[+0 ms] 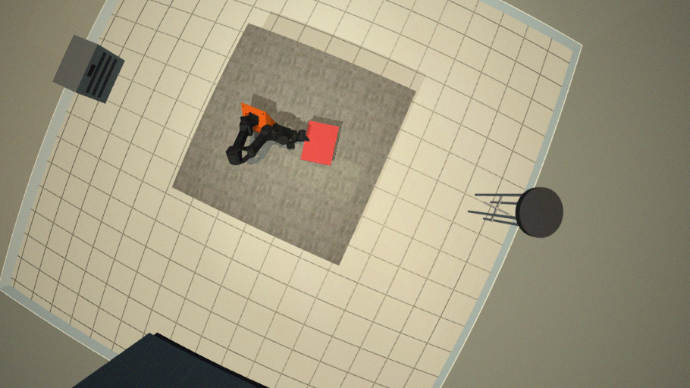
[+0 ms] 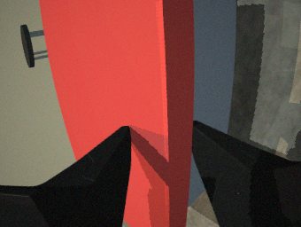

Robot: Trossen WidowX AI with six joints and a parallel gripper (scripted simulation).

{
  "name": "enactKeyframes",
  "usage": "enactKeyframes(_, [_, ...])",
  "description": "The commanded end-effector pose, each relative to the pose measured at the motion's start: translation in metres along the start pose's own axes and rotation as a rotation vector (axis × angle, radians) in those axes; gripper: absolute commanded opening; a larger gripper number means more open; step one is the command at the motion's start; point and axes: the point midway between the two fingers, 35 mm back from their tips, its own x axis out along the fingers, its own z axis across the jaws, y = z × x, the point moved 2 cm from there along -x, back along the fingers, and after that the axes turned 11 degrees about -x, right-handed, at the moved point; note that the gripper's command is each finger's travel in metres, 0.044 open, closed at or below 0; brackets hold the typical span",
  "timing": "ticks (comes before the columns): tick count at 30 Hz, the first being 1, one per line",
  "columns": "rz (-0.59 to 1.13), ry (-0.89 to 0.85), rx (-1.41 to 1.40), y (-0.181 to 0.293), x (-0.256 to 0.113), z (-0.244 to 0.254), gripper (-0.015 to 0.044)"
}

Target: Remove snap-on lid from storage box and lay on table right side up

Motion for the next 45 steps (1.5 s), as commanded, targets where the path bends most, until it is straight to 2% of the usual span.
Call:
enactKeyframes(1, [0.001,-0.003,-0.003,0.0,0.0002,0.0006,0.001])
enactKeyframes(45, [0.0,0.0,0.0,-0.0009,-0.0064,0.0056,0.0])
